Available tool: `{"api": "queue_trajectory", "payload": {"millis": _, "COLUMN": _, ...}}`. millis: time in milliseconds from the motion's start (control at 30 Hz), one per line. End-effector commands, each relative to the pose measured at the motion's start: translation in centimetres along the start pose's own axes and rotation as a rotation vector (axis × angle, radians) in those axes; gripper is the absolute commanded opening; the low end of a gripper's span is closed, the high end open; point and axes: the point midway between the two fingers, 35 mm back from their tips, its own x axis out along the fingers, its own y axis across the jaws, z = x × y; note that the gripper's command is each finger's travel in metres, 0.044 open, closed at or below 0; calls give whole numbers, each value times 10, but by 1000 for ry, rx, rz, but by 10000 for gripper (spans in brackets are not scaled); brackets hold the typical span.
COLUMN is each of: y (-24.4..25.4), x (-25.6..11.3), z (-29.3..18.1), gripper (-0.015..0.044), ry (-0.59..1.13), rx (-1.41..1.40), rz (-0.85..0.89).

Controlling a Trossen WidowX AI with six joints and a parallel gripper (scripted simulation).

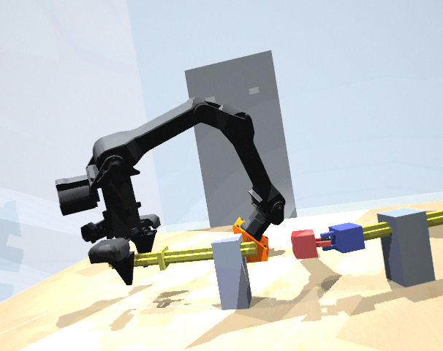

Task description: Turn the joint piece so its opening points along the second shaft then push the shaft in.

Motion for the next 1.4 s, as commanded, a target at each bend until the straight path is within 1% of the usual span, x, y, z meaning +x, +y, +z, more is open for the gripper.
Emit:
{"api": "queue_trajectory", "payload": {"millis": 0, "y": -1, "x": 2, "z": -1, "gripper": 256, "ry": 5, "rx": 6, "rz": 0}}
{"api": "queue_trajectory", "payload": {"millis": 200, "y": -1, "x": 2, "z": -1, "gripper": 102, "ry": 5, "rx": 6, "rz": 0}}
{"api": "queue_trajectory", "payload": {"millis": 600, "y": -1, "x": 2, "z": -1, "gripper": 102, "ry": 5, "rx": 6, "rz": 0}}
{"api": "queue_trajectory", "payload": {"millis": 633, "y": -1, "x": 2, "z": -1, "gripper": 76, "ry": 5, "rx": 6, "rz": 0}}
{"api": "queue_trajectory", "payload": {"millis": 700, "y": -1, "x": 2, "z": -1, "gripper": 67, "ry": 5, "rx": 6, "rz": 0}}
{"api": "queue_trajectory", "payload": {"millis": 1367, "y": -1, "x": 1, "z": -1, "gripper": 67, "ry": 3, "rx": 3, "rz": 0}}
